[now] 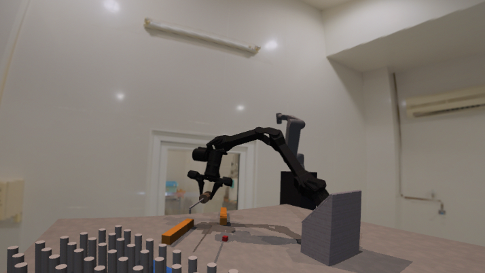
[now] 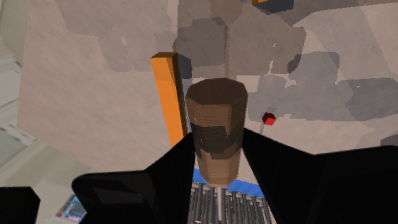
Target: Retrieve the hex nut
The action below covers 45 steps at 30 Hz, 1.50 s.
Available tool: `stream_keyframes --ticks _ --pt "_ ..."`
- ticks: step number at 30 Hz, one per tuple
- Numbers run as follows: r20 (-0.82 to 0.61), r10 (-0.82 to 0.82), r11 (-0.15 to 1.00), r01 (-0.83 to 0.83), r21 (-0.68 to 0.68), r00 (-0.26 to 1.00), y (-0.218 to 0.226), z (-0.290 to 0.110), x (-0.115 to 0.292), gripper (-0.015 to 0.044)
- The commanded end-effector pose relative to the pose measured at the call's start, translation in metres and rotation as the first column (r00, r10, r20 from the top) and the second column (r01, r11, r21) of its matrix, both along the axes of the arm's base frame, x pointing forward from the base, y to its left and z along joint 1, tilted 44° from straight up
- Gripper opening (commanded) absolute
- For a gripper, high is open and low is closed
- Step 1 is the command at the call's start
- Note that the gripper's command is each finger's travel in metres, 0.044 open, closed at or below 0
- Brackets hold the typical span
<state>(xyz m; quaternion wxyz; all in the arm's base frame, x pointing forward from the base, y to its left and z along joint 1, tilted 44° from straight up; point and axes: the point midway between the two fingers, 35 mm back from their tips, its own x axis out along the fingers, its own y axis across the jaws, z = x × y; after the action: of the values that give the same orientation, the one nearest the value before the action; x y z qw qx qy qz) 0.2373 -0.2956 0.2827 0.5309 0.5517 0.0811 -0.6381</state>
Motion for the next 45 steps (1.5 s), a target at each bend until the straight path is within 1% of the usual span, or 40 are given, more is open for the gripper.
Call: stream_keyframes --ticks 1,4,8,18,27,36,45 --pt "0.008 -0.005 1.000 0.005 -0.003 1.000 0.020 0.020 -0.002 0.0000" --pt "0.008 -0.005 1.000 0.005 -0.004 1.000 0.034 0.032 -0.004 0.0000" --pt "0.010 -0.008 1.000 0.008 0.000 1.000 0.038 0.030 -0.002 0.0000" --pt "0.036 -0.068 0.997 0.067 0.045 0.997 0.075 -0.010 0.029 0.0000" --pt "0.062 -0.140 0.989 0.136 0.063 0.988 0.113 -0.048 0.047 0.0000" --pt "0.095 -0.202 0.978 0.197 0.061 0.975 0.153 -0.083 0.055 0.0000" --pt "0.146 -0.252 0.968 0.248 0.047 0.957 0.192 -0.117 0.054 0.0000"
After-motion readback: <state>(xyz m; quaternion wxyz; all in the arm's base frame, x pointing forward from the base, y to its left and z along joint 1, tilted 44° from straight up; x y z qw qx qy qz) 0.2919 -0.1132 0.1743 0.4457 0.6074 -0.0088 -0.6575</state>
